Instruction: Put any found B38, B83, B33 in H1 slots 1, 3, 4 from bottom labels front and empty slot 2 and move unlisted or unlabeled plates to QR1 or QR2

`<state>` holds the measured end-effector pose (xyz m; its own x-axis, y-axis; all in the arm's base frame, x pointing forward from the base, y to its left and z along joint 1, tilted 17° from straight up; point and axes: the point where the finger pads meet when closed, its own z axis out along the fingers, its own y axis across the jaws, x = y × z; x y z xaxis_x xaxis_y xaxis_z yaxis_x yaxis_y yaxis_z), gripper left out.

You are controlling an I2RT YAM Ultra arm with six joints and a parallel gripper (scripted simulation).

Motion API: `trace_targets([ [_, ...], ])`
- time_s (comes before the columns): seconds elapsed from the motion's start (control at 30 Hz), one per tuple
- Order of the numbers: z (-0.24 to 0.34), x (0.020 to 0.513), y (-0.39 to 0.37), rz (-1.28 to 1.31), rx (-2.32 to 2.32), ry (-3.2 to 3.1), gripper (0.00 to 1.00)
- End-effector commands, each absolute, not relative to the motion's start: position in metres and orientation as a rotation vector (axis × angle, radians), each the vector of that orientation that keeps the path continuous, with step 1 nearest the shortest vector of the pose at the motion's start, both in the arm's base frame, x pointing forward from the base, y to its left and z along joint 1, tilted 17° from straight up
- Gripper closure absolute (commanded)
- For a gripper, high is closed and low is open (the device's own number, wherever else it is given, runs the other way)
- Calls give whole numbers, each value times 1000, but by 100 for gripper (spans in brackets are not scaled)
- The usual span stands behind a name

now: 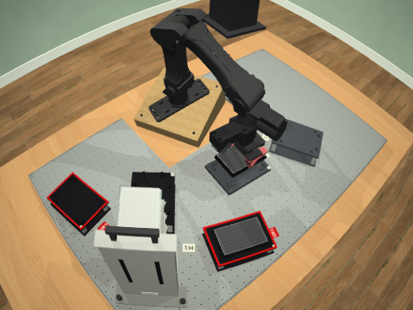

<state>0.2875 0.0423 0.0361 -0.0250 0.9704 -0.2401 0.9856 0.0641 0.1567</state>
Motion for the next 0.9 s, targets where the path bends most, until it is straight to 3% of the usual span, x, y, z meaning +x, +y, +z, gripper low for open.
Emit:
trace_targets([
  [0.0, 42, 287, 44, -75, 1966, 2064, 14],
  [0.87, 70, 282, 51, -75, 1966, 2064, 14],
])
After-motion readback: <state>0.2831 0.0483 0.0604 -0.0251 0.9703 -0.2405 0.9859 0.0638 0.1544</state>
